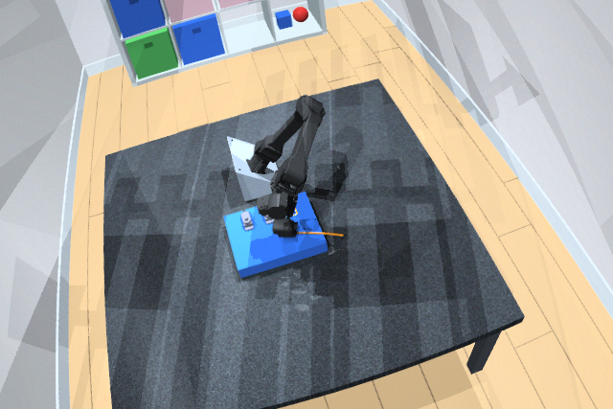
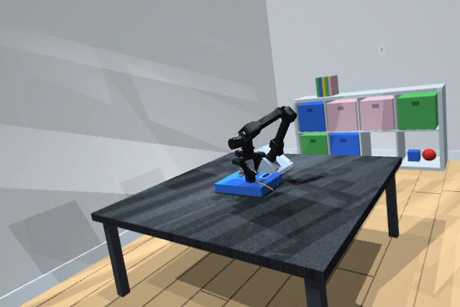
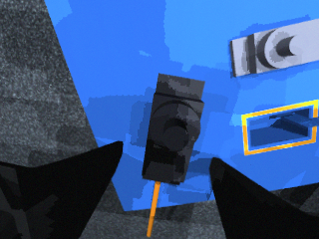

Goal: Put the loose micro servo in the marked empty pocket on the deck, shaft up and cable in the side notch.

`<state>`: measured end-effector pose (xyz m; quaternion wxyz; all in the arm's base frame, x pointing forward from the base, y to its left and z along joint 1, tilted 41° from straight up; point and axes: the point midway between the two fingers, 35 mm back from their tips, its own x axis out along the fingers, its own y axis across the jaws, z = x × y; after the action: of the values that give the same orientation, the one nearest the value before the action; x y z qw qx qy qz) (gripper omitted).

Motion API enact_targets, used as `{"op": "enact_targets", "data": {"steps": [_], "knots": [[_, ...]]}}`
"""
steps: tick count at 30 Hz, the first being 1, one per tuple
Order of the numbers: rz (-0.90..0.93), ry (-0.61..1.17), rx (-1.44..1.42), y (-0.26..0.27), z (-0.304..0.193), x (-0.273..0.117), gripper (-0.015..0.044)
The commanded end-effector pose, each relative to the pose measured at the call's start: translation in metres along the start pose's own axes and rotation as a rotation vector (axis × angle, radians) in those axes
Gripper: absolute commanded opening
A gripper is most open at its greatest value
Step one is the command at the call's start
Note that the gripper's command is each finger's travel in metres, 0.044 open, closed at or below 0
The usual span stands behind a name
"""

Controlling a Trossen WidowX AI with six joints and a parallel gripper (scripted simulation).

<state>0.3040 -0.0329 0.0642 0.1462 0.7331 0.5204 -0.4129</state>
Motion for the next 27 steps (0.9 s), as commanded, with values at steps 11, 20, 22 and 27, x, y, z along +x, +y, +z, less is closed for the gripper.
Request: {"op": "enact_targets", "data": {"steps": [11, 20, 22, 27], "knots": [[0.001, 0.003, 0.006, 0.0, 0.0, 0.0, 0.0065], [0.0, 0.002, 0.006, -0.007, -0.001, -0.029, 0.0], [0.0, 0.002, 0.007, -0.008, -0.001, -0.029, 0.0], [0.0, 0.002, 0.007, -0.01, -0.002, -0.029, 0.0]]}}
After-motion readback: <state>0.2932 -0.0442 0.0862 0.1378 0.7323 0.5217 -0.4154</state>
